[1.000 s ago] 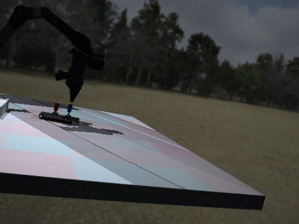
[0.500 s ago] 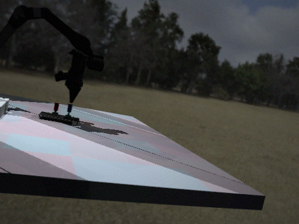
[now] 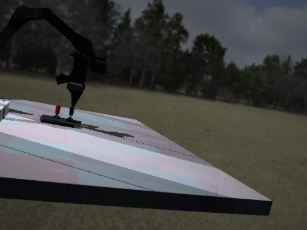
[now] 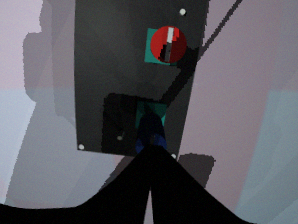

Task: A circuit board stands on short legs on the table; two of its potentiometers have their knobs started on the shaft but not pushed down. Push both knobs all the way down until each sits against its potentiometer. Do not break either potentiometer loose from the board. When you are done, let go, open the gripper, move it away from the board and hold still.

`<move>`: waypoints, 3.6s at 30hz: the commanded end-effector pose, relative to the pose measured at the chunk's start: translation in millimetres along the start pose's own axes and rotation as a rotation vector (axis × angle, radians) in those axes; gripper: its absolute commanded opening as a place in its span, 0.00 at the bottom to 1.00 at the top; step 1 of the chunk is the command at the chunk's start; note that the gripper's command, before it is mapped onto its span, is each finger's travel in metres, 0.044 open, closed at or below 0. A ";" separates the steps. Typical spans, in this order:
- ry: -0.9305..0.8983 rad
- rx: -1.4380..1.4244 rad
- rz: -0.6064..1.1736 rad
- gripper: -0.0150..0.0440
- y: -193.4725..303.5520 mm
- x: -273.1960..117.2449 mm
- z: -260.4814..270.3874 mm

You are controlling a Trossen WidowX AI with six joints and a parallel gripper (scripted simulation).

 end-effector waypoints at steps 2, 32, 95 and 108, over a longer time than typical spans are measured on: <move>-0.004 -0.003 -0.006 0.25 -0.9 3.0 0.4; -0.004 -0.003 -0.006 0.25 -0.9 5.3 0.4; -0.004 -0.003 -0.006 0.25 -1.0 15.4 0.4; -0.004 -0.003 -0.006 0.25 -1.0 16.1 0.4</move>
Point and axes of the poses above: the point midway between the two fingers, 35 mm back from their tips, its own x axis out along the fingers, its own z axis across the jaws, y = z × x, the point moved 10 cm from there along -x, back along the fingers, and after that the axes turned 14 degrees about -x, right-handed, at the moved point
